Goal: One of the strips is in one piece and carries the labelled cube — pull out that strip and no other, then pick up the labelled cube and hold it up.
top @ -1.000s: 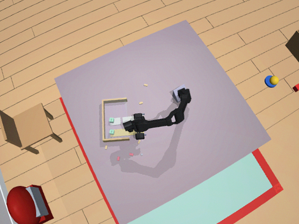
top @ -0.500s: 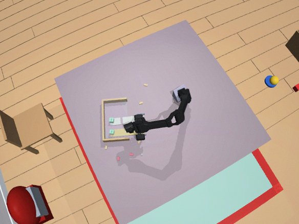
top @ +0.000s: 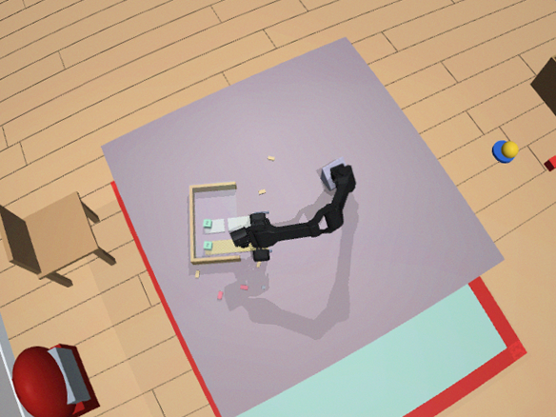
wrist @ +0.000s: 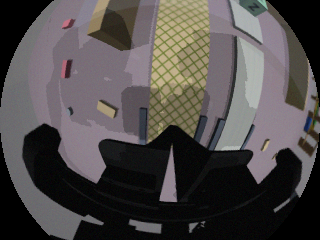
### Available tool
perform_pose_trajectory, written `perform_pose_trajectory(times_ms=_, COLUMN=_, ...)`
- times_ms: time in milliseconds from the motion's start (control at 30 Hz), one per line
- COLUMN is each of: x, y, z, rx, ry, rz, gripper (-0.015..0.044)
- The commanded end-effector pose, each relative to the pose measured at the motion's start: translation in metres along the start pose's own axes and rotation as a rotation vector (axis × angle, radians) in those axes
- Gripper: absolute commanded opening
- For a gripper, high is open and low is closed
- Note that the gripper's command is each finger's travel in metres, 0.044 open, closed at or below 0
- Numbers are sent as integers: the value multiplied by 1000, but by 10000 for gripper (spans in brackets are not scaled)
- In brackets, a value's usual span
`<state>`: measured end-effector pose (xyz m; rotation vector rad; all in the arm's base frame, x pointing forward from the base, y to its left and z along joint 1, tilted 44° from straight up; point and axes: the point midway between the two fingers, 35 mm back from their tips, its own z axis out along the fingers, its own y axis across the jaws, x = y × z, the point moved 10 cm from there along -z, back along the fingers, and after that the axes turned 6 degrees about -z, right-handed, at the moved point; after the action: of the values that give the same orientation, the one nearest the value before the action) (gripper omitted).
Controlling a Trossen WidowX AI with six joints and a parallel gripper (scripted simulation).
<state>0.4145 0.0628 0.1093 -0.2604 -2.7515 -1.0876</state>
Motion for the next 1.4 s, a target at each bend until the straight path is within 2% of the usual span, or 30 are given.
perform_pose_trajectory(times_ms=0, x=0, y=0, z=1, rx=-3, ry=2, rz=6, gripper=0)
perform_pose_trajectory(times_ms=1367, x=0, y=0, z=5, rx=-3, ry=2, rz=6, gripper=0)
